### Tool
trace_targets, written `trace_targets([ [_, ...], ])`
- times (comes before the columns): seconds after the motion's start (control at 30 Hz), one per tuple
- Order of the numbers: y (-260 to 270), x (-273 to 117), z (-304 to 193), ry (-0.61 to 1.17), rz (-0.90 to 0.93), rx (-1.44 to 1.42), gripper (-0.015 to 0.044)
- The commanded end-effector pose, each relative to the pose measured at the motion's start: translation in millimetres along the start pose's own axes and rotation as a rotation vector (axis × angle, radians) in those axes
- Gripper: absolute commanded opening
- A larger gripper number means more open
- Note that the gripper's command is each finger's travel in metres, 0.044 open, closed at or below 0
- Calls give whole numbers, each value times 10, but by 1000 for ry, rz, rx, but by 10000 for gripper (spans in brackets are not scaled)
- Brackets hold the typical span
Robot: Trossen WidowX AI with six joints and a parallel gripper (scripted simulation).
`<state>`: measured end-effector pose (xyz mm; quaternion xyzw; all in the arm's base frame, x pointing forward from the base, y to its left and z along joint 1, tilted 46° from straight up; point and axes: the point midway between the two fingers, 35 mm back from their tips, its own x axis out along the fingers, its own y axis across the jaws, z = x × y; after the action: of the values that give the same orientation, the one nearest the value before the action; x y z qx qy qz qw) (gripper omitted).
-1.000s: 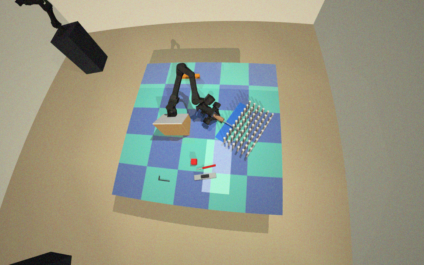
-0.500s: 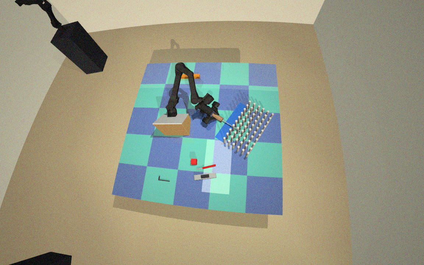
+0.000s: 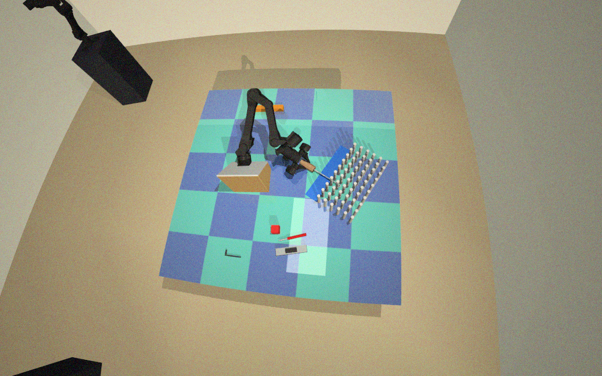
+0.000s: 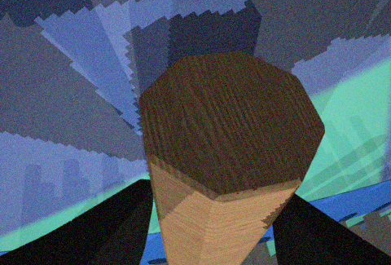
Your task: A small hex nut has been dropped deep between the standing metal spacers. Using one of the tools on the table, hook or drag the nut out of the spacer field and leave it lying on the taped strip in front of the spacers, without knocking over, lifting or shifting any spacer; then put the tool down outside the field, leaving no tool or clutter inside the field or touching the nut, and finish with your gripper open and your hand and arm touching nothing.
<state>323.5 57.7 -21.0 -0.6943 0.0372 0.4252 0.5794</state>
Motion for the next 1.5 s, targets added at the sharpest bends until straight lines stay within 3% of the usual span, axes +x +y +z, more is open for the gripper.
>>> trace_targets([
  [0.0, -3, -24, 26, 2, -2, 3, 0],
  [1.47, 2, -160, 230, 1, -1, 5, 0],
])
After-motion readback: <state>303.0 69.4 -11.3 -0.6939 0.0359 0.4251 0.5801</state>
